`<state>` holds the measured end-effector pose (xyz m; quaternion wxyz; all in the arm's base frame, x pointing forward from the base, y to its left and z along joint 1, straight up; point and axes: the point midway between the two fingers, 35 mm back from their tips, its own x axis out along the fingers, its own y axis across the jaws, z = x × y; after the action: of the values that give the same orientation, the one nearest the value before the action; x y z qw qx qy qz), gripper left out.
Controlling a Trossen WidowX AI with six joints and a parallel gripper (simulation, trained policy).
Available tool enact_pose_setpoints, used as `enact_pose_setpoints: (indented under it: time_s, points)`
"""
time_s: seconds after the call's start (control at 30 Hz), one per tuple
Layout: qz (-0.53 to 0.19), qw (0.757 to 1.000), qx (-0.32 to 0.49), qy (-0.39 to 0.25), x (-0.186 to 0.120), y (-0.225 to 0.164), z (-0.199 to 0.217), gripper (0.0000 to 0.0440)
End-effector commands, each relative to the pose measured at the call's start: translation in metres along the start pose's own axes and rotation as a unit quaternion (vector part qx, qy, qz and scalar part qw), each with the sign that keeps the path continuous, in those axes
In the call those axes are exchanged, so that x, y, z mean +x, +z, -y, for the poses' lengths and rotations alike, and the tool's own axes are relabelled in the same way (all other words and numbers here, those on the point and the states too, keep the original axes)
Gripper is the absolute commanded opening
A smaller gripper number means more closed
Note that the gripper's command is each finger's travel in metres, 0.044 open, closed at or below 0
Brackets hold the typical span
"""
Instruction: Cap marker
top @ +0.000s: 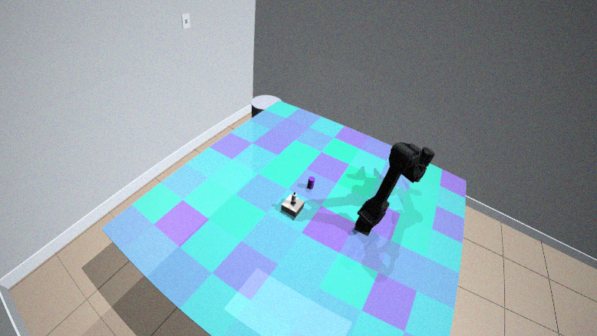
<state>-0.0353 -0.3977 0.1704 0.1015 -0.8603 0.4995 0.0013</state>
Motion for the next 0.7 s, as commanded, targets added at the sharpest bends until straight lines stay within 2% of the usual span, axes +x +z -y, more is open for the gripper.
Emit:
enact_pose_setpoints:
  time_s: [0.0, 0.67]
  points:
    - [0.006, 1.000, -0.003, 0.003, 0.006, -0.005, -0.002, 0.0271]
    - [0.071, 0.997, 0.040, 0.002, 0.038, -0.006, 0.008, 0.0298]
